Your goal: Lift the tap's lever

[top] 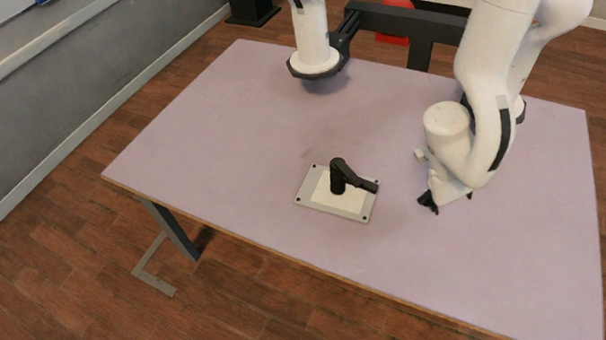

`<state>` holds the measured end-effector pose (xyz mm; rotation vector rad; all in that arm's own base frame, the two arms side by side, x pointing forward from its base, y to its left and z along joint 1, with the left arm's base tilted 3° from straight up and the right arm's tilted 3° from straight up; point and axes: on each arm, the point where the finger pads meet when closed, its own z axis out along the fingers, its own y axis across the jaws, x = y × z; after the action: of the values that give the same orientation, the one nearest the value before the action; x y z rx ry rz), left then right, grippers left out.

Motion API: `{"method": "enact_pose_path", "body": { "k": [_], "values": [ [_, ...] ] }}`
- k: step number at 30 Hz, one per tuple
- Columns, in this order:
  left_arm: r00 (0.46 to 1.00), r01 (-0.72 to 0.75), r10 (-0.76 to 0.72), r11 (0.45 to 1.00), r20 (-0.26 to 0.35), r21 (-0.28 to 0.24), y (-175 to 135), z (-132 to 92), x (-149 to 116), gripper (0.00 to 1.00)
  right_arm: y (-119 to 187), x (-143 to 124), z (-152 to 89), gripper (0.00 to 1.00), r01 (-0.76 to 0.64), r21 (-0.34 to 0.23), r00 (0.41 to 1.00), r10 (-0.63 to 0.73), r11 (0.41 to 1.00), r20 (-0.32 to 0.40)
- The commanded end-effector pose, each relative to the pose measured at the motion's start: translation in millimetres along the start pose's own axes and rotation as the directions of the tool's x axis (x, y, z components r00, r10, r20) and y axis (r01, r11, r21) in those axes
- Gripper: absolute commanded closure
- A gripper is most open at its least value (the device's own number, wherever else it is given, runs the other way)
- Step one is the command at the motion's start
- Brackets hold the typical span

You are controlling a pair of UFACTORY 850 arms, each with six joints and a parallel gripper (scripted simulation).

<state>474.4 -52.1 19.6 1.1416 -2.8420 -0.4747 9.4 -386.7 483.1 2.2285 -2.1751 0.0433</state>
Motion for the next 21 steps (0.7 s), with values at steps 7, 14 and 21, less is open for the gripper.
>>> {"method": "enact_pose_path", "body": {
  "k": [7,14,21],
  "values": [
    [0.995,0.101,-0.101,0.990,-0.006,0.095,-65.1,-38.0,43.4,0.00,0.0,0.4,-0.9,0.00,0.000,0.000,1.000,0.000,1.000,-0.002],
    [0.987,0.163,-0.160,0.974,-0.029,0.157,-103.7,-63.7,78.6,0.00,0.0,0.4,-0.9,0.00,0.000,0.000,1.000,0.000,1.000,-0.002],
    [0.976,0.217,-0.208,0.954,-0.060,0.209,-135.4,-87.3,113.7,0.00,0.0,0.4,-0.9,0.00,0.000,0.000,1.000,0.000,1.000,-0.002]
  ]
}}
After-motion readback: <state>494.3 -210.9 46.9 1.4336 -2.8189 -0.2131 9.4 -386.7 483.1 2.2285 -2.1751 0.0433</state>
